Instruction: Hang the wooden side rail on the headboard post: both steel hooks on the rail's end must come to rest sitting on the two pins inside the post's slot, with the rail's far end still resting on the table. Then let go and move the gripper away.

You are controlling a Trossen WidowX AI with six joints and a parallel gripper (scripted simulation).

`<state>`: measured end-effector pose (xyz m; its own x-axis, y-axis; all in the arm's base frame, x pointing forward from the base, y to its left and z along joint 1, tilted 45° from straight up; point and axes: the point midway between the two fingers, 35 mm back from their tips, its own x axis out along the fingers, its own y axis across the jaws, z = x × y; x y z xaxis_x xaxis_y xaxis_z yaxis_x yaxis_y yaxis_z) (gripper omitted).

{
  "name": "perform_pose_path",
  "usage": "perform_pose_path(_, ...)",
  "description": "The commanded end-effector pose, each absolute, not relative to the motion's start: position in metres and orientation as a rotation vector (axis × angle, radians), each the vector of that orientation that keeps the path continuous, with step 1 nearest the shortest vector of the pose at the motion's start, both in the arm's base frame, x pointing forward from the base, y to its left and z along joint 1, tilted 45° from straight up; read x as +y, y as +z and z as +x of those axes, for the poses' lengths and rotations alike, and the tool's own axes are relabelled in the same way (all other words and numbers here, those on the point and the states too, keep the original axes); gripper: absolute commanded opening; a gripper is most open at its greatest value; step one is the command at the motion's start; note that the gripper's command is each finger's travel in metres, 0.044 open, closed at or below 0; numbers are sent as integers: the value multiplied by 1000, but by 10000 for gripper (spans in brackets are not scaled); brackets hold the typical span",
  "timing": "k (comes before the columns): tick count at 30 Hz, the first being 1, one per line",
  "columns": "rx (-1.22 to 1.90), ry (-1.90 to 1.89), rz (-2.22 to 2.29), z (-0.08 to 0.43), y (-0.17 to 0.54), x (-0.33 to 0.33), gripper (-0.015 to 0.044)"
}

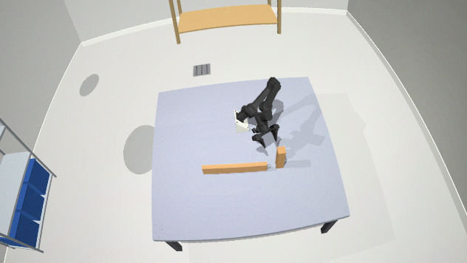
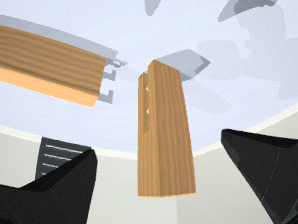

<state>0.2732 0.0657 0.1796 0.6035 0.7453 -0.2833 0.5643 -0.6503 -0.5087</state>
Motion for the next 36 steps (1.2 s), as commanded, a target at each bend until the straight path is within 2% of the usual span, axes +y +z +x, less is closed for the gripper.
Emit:
perform_pose_path(1,-1061,682,-2462,272,179,66,440)
perform_pose_path(9,-1046,720,-2409,273,176,66,440)
perform_pose_path(21,-666,1183,-1445,275,146,67,440)
perform_pose_path(36,-22,1314,-204,299,135,57,440)
